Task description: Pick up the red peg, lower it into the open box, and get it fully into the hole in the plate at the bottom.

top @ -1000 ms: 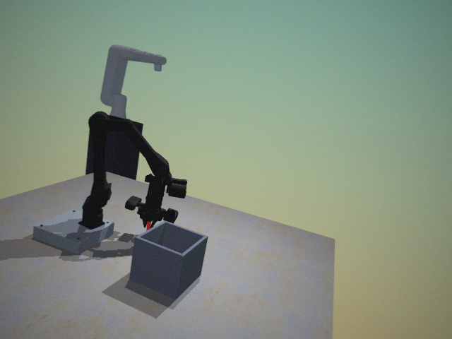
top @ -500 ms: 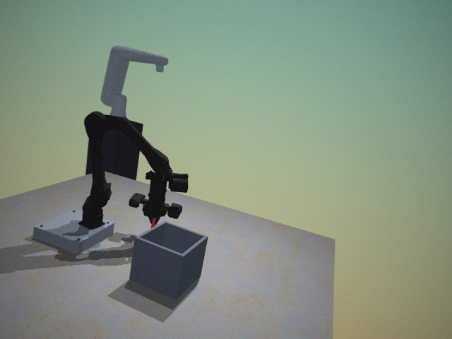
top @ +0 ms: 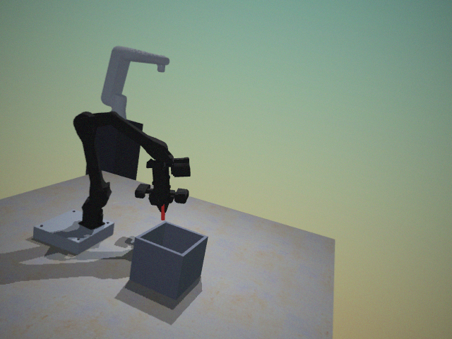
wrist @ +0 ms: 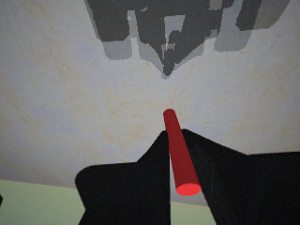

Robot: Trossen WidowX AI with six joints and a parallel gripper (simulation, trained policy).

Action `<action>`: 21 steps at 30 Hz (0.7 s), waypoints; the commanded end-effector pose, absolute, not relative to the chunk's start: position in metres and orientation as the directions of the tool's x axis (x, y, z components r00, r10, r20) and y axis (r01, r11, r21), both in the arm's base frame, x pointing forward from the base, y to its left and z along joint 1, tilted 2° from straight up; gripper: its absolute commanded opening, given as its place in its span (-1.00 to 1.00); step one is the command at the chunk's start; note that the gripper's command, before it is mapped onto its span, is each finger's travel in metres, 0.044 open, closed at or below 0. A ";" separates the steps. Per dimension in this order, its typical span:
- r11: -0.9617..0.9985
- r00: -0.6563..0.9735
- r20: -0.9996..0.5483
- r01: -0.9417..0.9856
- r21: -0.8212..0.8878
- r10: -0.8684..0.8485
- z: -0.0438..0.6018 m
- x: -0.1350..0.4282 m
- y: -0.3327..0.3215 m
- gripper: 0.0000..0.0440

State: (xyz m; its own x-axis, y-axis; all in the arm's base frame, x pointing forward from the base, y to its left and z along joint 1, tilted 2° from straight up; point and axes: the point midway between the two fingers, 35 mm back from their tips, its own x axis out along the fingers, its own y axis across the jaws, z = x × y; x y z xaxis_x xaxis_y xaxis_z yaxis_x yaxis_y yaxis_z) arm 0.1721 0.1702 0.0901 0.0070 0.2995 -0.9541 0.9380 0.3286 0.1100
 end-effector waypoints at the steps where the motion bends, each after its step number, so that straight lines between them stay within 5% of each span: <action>1: 0.333 0.050 -0.945 0.928 0.164 0.324 0.108 0.179 0.171 -1.00; 21: 0.326 0.263 -0.928 0.881 0.343 0.266 0.182 0.219 0.125 -1.00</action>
State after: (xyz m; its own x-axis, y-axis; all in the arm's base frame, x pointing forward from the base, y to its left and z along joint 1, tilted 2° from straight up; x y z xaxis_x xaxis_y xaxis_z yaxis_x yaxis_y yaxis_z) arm 0.2138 0.1306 0.1728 0.2308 0.2759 -0.9331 0.8892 0.3296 0.3174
